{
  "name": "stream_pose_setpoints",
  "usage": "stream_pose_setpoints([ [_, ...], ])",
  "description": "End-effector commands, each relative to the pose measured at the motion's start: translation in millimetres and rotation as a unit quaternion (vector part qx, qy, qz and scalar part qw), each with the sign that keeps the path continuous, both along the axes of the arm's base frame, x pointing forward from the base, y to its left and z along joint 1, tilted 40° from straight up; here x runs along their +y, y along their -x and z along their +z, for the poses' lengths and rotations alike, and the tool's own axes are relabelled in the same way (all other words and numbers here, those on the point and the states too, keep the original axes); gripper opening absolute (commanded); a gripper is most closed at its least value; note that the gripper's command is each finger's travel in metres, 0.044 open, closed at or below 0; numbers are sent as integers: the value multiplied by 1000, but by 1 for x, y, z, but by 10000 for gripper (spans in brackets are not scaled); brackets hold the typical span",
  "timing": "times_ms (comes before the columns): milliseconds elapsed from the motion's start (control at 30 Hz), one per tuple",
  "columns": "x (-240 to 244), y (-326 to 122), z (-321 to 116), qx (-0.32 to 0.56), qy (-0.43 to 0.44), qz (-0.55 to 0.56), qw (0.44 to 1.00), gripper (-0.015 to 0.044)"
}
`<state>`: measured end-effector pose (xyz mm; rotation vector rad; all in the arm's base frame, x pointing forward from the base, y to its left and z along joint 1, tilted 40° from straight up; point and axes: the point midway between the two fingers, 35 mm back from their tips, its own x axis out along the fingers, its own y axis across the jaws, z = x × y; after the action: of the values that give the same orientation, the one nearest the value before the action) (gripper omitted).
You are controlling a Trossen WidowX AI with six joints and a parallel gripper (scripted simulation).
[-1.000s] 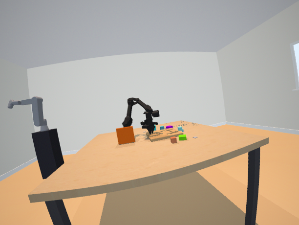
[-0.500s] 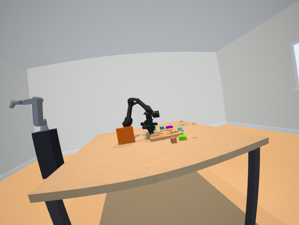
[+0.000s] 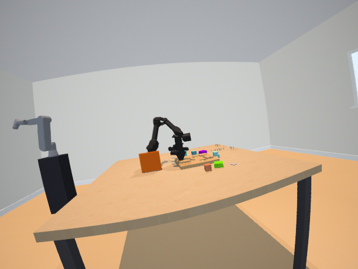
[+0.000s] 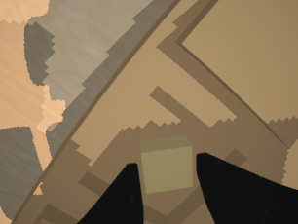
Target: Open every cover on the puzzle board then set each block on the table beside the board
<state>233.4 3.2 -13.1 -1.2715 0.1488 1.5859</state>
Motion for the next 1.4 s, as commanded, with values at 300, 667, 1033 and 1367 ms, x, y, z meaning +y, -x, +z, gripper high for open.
stream_pose_setpoints([
  [300,-1,0,2,0,0,0,1000,80],
  [667,-11,1,12,1,0,-1,1000,80],
  [1033,-19,3,22,2,0,-1,1000,80],
  [1367,-27,5,33,3,-2,-1,1000,80],
])
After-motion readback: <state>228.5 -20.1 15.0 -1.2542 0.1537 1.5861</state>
